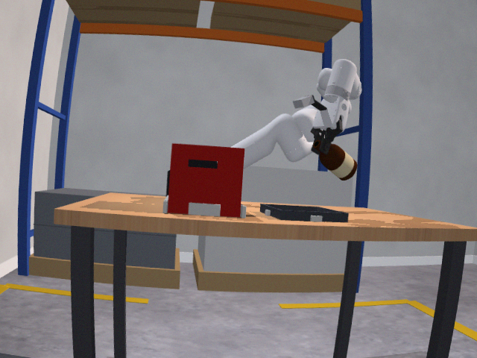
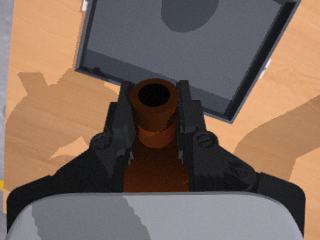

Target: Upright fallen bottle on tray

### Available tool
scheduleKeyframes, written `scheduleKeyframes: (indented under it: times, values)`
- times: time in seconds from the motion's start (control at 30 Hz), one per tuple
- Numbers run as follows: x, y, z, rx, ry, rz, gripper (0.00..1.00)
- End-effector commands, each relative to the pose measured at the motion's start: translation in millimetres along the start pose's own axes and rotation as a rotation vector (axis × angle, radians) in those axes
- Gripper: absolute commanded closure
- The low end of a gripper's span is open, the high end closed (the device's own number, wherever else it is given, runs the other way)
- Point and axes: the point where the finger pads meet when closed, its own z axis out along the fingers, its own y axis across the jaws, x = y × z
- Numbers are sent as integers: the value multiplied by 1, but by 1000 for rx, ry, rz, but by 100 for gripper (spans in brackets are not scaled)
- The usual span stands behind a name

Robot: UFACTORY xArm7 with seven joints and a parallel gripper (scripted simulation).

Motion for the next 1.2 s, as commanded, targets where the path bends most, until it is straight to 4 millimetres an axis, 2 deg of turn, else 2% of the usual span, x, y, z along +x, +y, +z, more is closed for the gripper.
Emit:
scheduleKeyframes:
  times: [0.0, 1.17]
  values:
    - [1, -1, -1, 4, 11, 1, 100]
    - [0, -1, -2, 3, 56, 1, 100]
